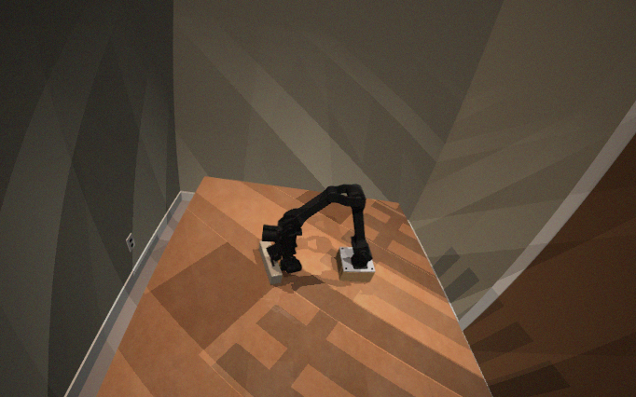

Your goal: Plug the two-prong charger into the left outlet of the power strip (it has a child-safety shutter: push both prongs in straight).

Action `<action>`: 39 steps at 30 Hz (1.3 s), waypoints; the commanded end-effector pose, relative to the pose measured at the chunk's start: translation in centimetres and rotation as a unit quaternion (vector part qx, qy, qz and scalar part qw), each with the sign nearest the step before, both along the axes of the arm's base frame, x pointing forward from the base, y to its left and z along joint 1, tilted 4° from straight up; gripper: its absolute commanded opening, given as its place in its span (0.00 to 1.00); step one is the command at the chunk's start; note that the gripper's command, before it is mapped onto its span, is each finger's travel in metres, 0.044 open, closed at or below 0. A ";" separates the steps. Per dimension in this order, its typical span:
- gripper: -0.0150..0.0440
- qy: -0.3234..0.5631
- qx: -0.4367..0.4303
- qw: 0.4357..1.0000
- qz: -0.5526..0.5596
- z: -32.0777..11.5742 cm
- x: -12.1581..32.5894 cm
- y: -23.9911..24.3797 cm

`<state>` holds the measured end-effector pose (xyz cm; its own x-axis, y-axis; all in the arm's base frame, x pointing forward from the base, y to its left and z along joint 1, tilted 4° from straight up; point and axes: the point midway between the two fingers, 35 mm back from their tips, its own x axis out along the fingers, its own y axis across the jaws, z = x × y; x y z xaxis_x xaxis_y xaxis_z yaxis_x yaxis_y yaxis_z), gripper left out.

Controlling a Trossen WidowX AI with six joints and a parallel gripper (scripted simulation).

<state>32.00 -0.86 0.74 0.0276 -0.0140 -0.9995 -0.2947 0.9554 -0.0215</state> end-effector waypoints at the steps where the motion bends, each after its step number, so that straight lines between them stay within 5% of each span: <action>1: 0.25 0.000 0.003 1.000 -0.002 0.1 0.1 0.1; 39: 0.25 0.000 0.003 1.000 -0.002 0.2 0.9 0.3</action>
